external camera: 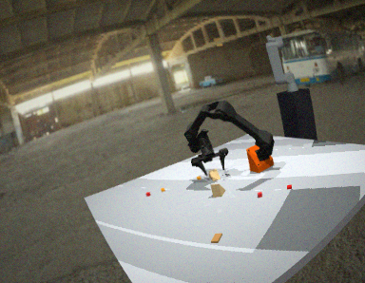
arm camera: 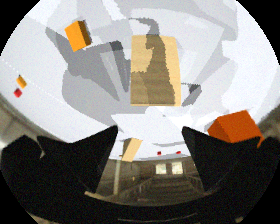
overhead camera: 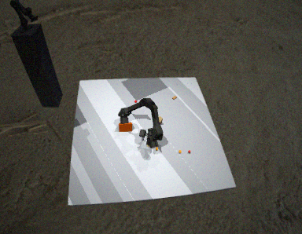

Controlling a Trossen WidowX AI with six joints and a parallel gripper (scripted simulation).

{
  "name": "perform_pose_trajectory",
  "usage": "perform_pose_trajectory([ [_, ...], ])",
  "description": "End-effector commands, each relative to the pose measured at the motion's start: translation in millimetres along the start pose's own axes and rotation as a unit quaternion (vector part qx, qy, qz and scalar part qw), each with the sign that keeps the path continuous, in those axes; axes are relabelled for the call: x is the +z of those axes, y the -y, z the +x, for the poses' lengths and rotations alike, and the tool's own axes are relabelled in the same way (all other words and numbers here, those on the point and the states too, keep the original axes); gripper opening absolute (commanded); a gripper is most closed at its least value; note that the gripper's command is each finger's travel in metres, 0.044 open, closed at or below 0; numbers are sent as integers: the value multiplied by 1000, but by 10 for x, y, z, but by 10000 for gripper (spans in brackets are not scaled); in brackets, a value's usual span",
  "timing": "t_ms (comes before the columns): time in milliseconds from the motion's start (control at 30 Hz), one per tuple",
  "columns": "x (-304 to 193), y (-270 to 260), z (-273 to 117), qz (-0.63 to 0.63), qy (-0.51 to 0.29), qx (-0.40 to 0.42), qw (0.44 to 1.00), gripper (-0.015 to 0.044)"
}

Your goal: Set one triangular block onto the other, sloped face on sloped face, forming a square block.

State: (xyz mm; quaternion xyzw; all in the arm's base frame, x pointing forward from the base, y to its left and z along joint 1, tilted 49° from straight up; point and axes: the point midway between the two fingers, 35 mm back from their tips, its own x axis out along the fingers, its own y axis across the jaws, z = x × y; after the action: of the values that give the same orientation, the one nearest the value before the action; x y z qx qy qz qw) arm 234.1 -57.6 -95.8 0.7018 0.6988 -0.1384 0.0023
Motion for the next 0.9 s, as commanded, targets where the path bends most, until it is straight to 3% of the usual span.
perform_pose_trajectory([
  [0,3,5,1,1,1,-1,1000,440],
  [100,-114,-13,-192,8,15,15,1000,440],
  [267,-540,56,-829,37,63,75,995,440],
  [433,-548,55,-842,36,64,77,994,440],
  [700,262,24,-984,8,73,43,996,440],
  [867,347,31,-989,6,74,39,997,440],
])
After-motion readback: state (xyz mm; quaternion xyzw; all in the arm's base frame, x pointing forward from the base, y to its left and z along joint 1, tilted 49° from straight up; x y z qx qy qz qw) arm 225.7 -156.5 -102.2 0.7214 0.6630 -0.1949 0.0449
